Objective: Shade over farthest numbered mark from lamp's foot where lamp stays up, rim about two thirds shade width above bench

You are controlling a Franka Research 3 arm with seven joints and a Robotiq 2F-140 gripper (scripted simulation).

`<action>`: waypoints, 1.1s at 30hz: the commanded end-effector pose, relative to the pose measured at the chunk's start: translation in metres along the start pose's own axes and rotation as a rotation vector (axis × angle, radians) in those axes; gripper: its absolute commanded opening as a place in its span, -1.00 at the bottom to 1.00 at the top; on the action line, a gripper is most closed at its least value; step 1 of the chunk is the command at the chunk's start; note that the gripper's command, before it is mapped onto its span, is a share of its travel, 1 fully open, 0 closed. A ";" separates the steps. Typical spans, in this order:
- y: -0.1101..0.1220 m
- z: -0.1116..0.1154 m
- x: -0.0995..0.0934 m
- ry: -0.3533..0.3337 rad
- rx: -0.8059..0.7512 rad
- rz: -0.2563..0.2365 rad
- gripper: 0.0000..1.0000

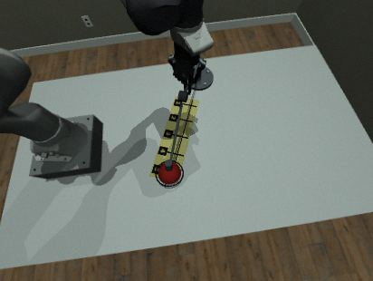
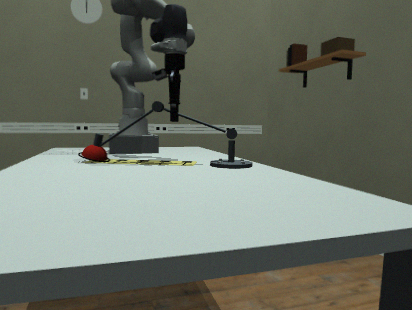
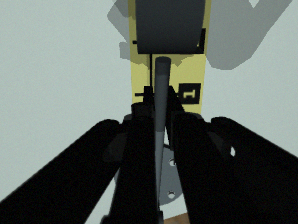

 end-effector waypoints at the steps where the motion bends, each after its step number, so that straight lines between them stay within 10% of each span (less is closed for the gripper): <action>1: 0.001 0.000 0.000 0.001 -0.006 0.004 -0.80; 33: -0.005 0.013 -0.029 0.000 0.010 -0.008 -0.80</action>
Point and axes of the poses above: the point where the finger pads meet when closed, its own x axis out along the fingers, its own y axis across the jaws, z = x × y, the point moved 2 cm from there along -x, back along the fingers, and after that the axes turned 12 degrees about -x, right-handed, at the moved point
